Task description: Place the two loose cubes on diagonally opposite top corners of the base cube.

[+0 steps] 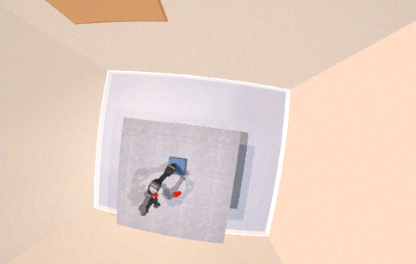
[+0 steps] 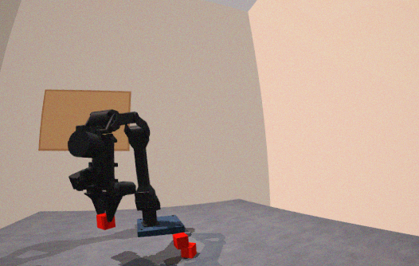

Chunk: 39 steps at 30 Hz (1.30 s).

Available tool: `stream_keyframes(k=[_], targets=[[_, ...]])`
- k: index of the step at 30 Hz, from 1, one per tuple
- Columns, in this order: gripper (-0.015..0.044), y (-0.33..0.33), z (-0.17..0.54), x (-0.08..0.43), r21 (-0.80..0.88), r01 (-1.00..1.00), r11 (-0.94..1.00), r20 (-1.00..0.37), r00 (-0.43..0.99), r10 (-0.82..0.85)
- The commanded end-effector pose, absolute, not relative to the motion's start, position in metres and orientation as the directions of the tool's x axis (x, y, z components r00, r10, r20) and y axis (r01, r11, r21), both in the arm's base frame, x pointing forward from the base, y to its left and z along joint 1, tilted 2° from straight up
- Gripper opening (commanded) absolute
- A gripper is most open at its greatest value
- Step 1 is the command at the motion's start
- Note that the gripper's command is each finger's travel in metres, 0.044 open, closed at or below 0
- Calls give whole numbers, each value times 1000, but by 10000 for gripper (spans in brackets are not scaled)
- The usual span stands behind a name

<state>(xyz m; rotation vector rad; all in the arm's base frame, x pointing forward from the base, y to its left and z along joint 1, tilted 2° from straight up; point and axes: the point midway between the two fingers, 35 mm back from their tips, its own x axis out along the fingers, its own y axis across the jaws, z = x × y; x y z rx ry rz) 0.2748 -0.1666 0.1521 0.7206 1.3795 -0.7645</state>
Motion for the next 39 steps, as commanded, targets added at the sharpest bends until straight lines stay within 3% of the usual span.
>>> stream_keyframes(k=[1,39], targets=[[105,-156,155,282,11,832,555,-998,46,-50],[105,-36,144,311,37,962,271,-998,48,-36]])
